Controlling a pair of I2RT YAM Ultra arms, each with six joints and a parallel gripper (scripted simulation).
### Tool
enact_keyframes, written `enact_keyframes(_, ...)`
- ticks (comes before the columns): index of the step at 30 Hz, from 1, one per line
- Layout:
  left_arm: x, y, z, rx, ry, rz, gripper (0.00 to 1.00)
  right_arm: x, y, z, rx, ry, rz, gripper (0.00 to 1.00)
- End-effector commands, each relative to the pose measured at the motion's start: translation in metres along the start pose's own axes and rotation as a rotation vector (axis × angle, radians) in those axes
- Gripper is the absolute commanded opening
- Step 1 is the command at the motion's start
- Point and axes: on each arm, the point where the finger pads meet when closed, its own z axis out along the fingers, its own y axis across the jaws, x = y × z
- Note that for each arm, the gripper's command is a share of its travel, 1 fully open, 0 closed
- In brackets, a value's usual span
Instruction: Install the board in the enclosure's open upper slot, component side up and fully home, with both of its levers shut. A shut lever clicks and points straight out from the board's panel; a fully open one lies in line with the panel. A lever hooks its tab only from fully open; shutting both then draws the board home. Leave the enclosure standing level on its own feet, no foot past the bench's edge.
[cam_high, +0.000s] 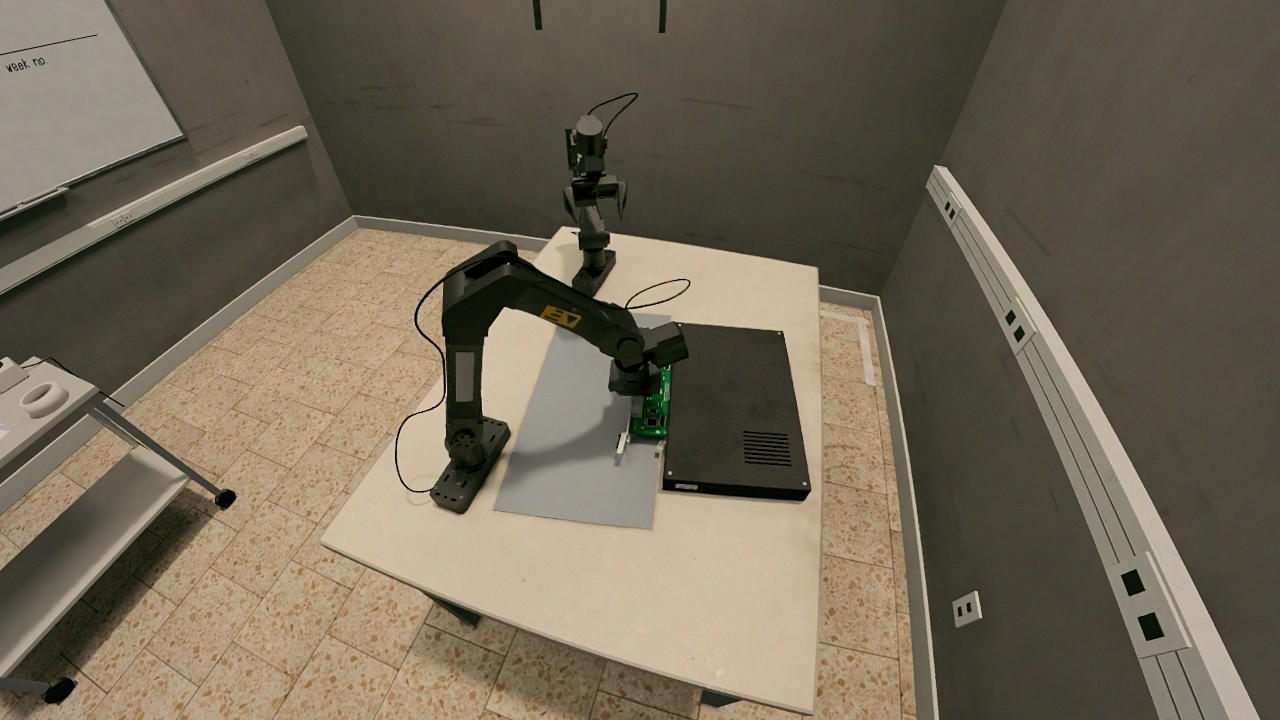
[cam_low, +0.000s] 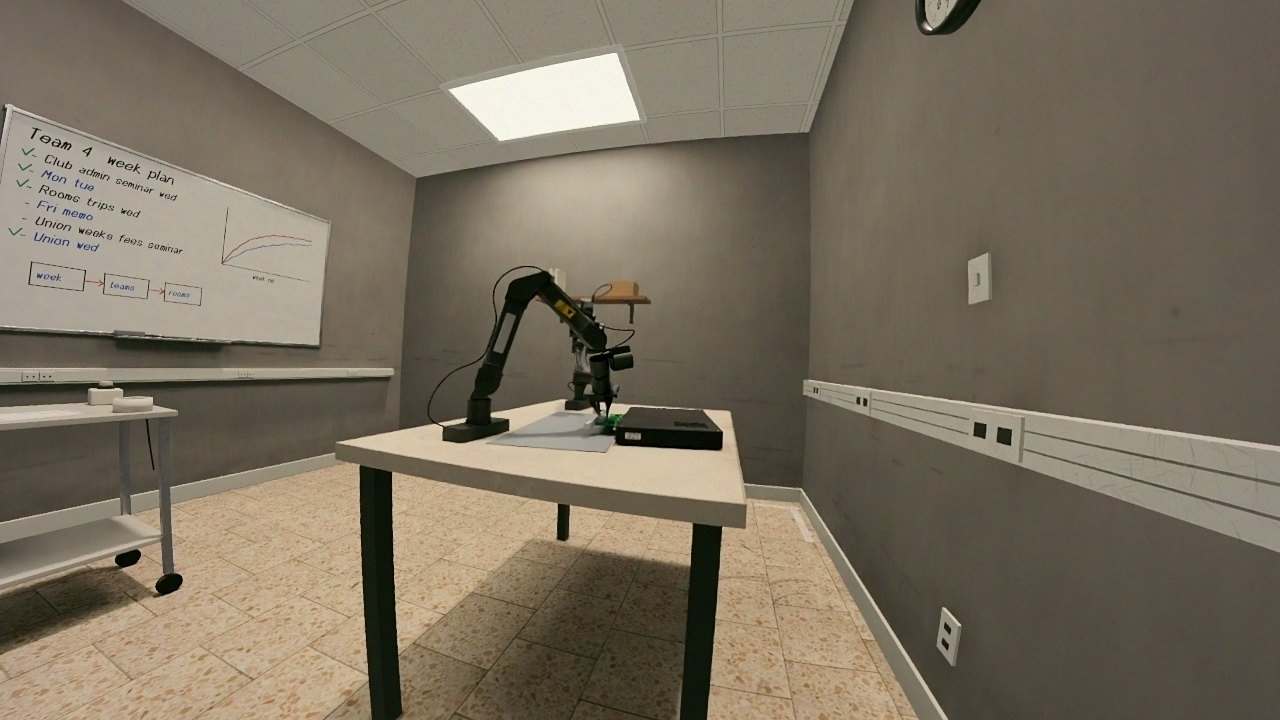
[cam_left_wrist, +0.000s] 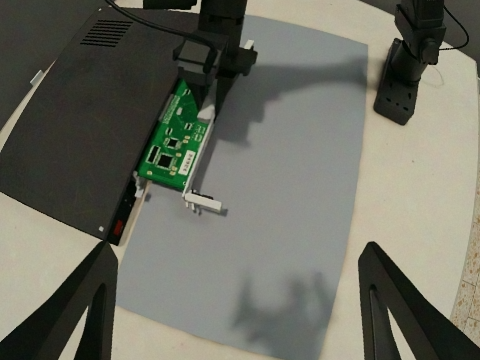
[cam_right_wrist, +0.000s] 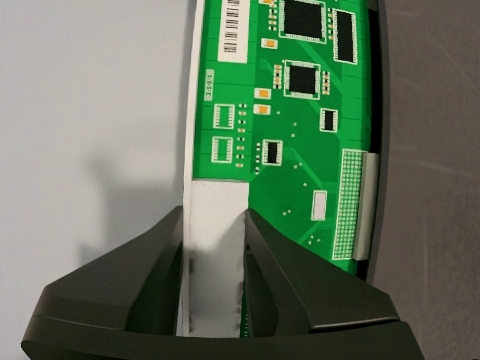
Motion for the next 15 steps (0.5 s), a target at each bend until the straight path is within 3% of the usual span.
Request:
enact_keyframes(1, -0.0057, 0.0000, -0.0040, 0.001, -0.012, 0.001, 1.00, -0.0130, -0.0121, -0.0115, 0.027, -0.044, -0.018, 0.18)
enact_keyframes(15, -0.0057, 0.0000, -0.0040, 0.001, -0.012, 0.001, 1.00, -0.0127, -0.0150, -0.0113, 0.000, -0.042, -0.011, 0.18)
